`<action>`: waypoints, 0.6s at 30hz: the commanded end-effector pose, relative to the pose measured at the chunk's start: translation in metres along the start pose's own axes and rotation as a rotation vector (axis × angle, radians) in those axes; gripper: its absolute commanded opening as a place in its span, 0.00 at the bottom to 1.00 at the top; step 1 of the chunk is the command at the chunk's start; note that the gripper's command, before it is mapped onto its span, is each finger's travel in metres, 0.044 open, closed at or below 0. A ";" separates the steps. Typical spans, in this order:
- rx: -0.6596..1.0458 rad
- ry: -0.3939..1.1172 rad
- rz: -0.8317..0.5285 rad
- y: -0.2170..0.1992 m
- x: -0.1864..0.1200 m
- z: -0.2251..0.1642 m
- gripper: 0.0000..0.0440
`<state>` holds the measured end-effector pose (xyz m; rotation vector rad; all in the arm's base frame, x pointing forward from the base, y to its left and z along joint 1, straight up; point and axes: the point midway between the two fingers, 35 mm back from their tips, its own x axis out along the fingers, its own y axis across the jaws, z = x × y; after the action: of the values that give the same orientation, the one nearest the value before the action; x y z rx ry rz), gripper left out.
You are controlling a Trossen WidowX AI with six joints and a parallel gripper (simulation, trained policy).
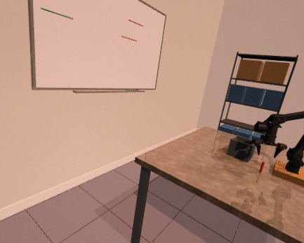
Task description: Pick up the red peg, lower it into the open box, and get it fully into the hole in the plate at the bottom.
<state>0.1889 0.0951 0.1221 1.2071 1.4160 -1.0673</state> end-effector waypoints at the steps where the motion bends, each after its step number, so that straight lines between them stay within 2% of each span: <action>1: -0.012 -0.021 -0.034 -0.004 0.015 0.004 1.00; 13: -0.005 -0.060 -0.069 -0.010 0.056 0.020 1.00; 18: 0.004 -0.073 -0.066 -0.010 0.069 0.025 0.97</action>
<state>0.1785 0.0827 0.0577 1.1247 1.4123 -1.1344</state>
